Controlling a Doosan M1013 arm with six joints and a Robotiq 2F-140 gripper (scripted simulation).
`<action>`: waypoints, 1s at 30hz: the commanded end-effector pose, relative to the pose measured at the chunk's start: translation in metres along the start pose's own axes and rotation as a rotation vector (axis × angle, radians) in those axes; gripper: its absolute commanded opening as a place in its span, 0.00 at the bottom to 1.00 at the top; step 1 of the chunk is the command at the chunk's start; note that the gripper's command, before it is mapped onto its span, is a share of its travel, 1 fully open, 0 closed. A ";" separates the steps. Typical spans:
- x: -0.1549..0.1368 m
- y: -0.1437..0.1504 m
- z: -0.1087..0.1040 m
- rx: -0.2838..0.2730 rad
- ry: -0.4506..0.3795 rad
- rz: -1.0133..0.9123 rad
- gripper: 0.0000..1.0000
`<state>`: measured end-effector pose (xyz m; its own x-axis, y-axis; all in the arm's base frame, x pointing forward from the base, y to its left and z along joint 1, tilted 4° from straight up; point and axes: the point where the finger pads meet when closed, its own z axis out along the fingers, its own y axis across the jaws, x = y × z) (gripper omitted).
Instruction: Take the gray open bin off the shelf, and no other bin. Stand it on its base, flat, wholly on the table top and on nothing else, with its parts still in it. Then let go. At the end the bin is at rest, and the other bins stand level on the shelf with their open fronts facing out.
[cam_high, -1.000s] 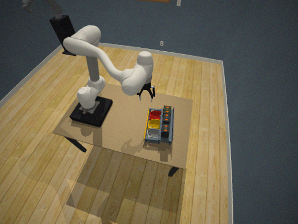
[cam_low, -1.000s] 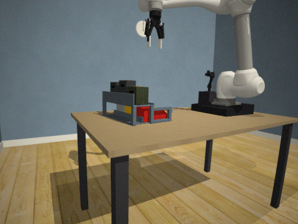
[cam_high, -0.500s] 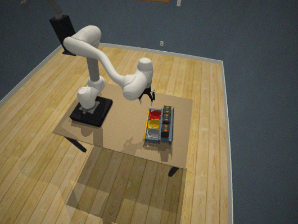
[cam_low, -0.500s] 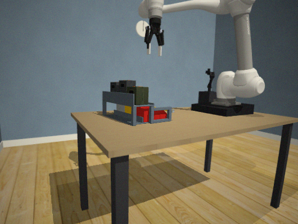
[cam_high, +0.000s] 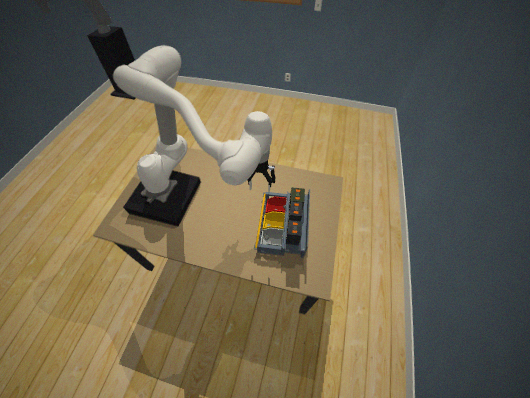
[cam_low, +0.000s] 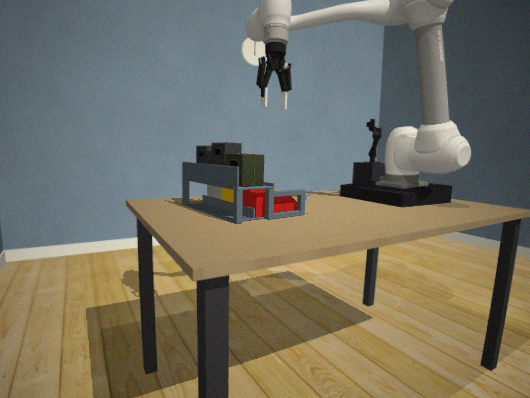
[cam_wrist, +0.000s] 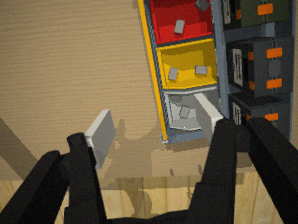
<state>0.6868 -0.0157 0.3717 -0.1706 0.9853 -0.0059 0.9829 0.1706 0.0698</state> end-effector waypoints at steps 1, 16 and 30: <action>0.000 0.000 0.019 0.000 0.000 0.000 0.57; 0.000 -0.001 0.069 0.000 0.000 0.000 0.57; 0.000 -0.001 0.091 0.000 0.000 0.000 0.57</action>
<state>0.6915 -0.0154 0.2997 -0.1709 0.9853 -0.0068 0.9828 0.1709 0.0695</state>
